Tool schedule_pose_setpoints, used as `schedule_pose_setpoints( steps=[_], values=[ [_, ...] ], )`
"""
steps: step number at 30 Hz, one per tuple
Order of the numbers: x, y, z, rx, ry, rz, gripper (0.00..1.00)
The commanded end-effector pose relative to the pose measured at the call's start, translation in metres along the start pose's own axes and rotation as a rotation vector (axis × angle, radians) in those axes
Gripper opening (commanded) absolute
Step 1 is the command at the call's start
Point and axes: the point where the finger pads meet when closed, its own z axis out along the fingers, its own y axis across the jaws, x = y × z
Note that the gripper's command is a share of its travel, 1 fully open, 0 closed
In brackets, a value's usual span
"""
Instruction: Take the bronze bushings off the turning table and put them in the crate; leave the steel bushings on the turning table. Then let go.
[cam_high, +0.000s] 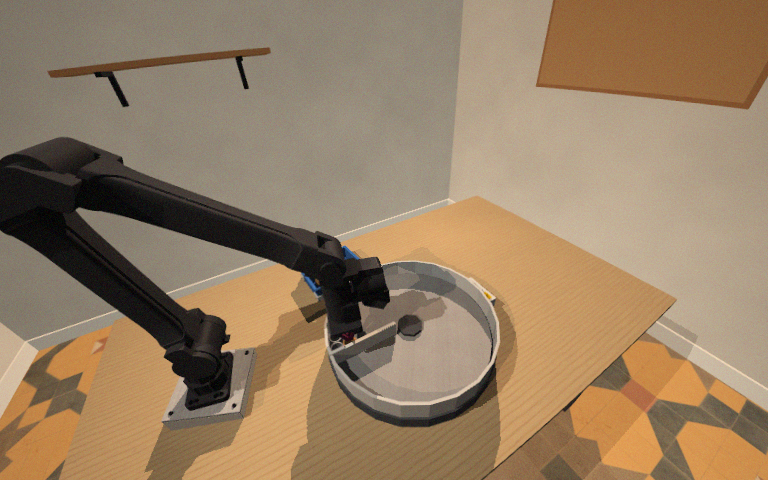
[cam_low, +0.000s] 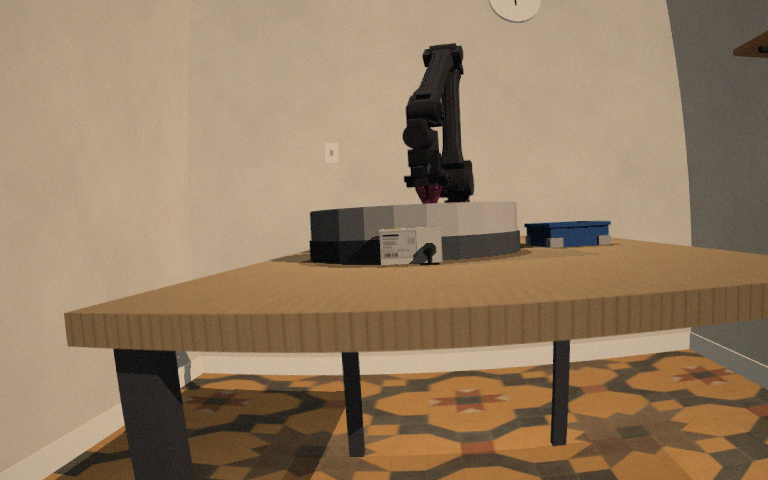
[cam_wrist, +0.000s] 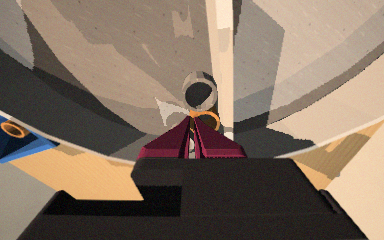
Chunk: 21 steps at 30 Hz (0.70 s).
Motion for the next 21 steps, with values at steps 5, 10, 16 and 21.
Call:
schedule_pose_setpoints(
  steps=[5,10,16,21],
  values=[
    [0.006,-0.005,-0.001,0.009,0.011,-0.001,0.00],
    [-0.019,-0.006,-0.034,0.012,-0.056,0.001,0.00],
    [-0.019,-0.006,-0.052,0.012,-0.058,0.002,0.00],
    [-0.018,-0.005,-0.077,0.011,-0.060,0.002,0.00]
  ],
)
